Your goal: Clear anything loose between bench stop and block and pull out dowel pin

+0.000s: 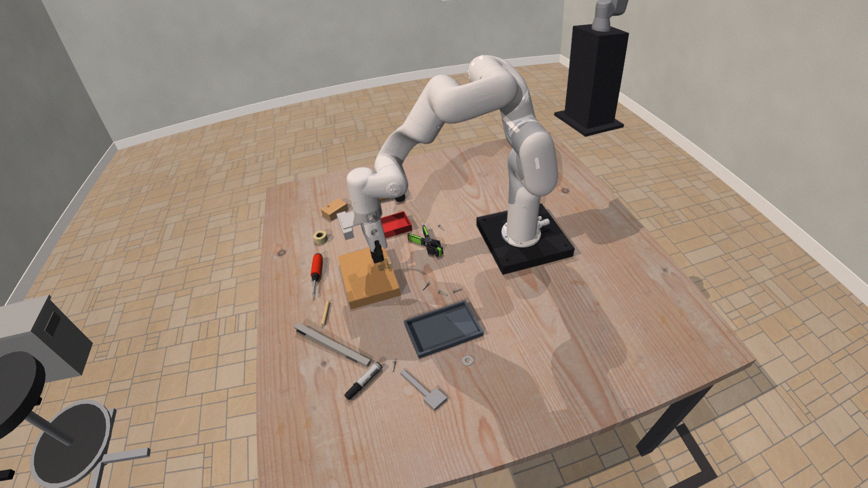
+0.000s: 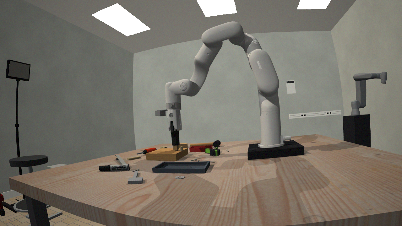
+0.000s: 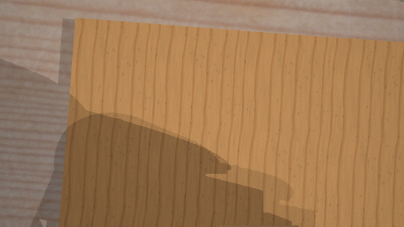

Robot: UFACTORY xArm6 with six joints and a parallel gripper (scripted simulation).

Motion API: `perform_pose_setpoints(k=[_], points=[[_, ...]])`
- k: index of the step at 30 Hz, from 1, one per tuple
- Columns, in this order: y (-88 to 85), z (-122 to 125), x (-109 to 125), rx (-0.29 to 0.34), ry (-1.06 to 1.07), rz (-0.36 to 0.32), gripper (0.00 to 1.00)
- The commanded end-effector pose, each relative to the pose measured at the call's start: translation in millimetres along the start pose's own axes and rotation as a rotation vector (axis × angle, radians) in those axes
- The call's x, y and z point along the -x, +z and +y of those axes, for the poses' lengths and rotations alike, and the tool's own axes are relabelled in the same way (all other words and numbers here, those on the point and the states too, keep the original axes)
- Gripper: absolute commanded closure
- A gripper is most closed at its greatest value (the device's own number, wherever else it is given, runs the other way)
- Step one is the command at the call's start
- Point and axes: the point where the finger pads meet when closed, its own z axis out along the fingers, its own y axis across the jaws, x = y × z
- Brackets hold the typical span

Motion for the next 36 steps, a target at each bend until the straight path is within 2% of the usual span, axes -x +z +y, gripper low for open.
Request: perform_pose_setpoints(k=[1, 36], points=[[-1.5, 0.2, -1.5, 0.001, 0.000, 0.004, 1.00], [-1.5, -5.0, 3.0, 0.001, 0.023, 0.004, 1.00]])
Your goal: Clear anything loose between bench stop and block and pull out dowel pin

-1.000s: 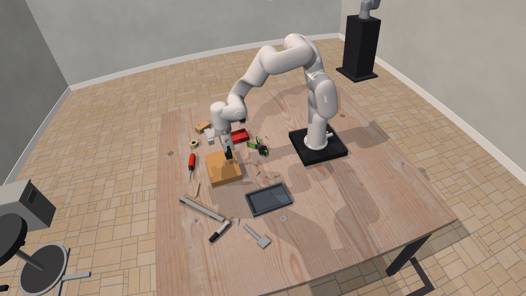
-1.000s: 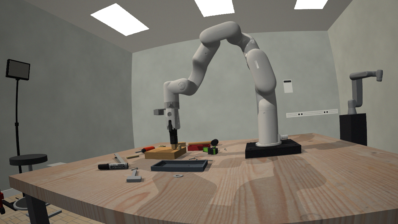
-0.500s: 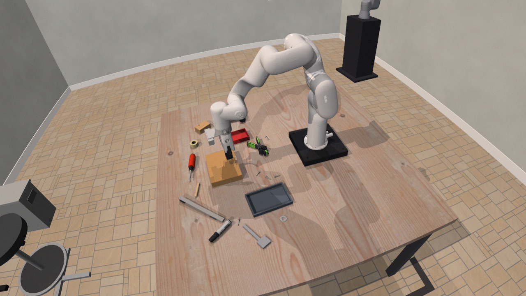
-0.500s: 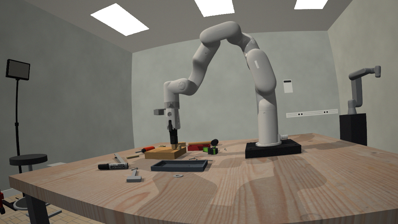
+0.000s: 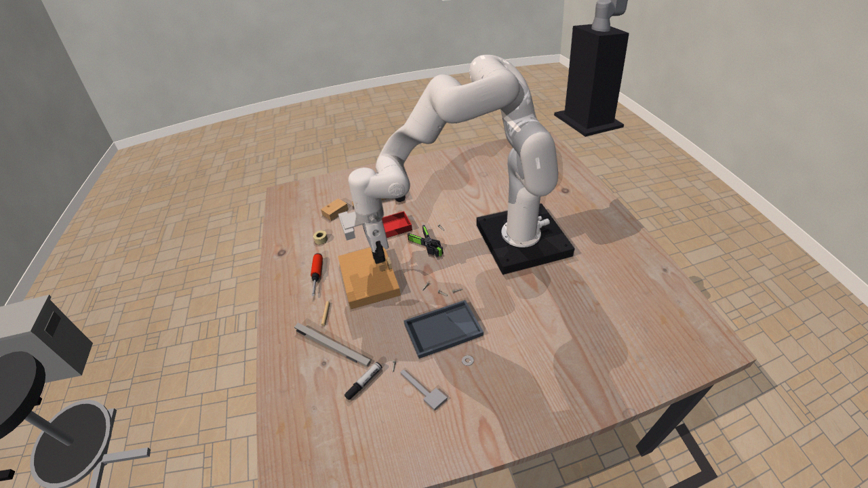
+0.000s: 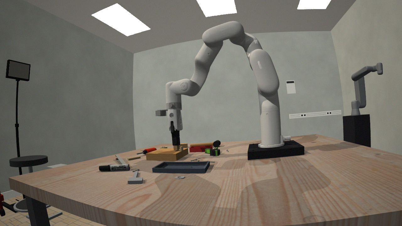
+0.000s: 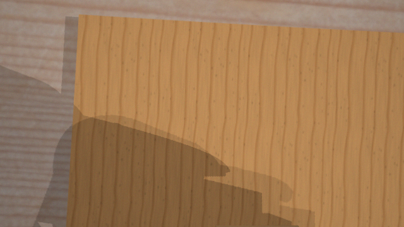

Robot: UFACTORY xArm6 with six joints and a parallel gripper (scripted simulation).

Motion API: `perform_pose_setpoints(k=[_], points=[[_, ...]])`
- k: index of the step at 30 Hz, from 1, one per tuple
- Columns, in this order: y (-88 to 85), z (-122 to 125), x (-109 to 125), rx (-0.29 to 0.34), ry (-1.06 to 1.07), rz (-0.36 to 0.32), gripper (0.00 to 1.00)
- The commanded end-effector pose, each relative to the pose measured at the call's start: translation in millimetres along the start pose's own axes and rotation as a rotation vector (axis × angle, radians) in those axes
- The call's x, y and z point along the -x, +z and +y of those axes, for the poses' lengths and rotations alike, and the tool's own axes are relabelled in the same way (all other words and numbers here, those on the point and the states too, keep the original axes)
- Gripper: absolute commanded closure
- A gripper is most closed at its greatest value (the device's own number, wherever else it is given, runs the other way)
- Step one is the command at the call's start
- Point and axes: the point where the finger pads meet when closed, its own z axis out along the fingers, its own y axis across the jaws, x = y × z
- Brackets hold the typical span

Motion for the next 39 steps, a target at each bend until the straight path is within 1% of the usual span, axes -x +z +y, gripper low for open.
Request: perform_pose_setpoints(k=[1, 39], points=[[-1.5, -1, -1, 0.001, 0.005, 0.004, 1.00], [-1.4, -11, 9, 0.000, 0.050, 0.004, 1.00]])
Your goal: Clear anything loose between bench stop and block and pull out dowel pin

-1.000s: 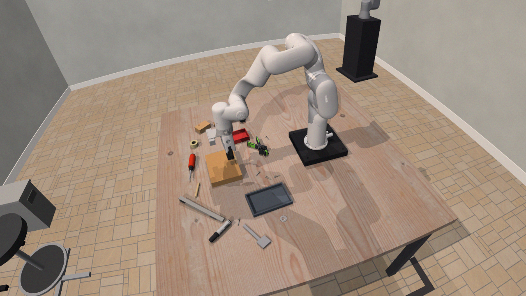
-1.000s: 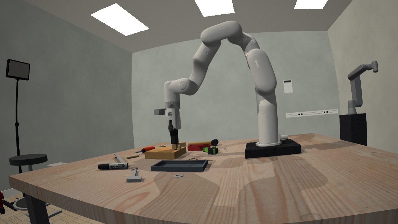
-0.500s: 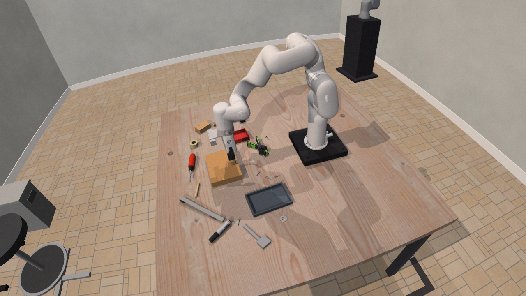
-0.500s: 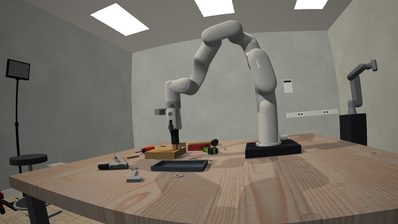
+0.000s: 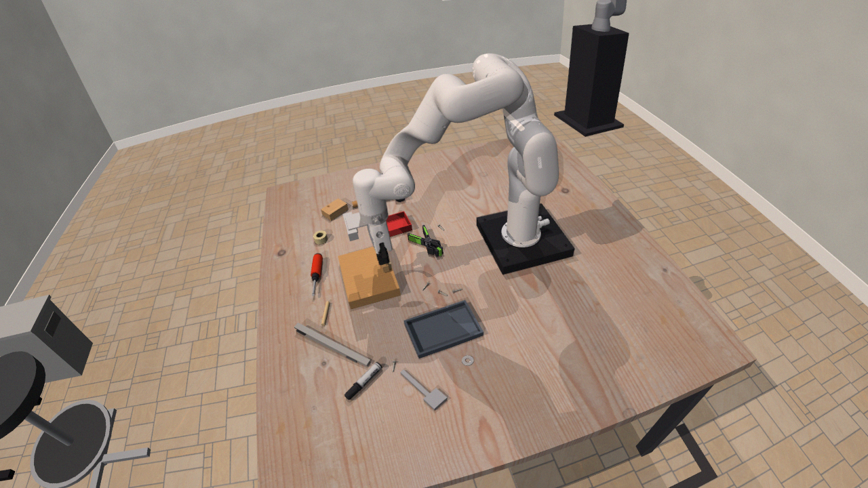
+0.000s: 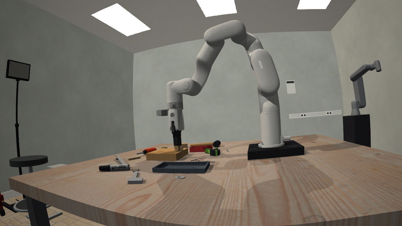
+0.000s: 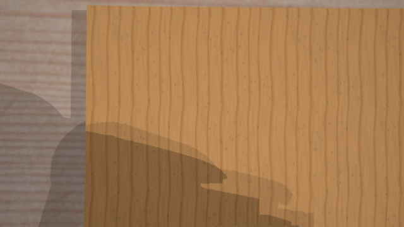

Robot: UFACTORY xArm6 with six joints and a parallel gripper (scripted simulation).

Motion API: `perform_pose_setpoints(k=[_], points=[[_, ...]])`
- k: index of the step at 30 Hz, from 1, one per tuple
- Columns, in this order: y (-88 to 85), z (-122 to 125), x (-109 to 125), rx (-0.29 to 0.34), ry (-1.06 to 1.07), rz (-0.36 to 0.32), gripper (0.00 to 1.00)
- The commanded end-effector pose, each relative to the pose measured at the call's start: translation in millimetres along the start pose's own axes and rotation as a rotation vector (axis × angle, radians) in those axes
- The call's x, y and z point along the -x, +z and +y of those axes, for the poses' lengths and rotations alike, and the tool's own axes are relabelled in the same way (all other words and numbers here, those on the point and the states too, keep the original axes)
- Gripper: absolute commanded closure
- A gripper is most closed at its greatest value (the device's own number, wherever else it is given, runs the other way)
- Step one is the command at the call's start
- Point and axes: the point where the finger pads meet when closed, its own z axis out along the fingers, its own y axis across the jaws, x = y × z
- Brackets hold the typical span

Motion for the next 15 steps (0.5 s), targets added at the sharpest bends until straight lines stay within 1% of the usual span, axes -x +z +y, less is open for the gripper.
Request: perform_pose_setpoints(k=[1, 15], points=[[-1.4, -0.7, -0.7, 0.000, 0.004, 0.004, 1.00], [-1.4, -2.0, 0.5, 0.000, 0.009, 0.004, 1.00]])
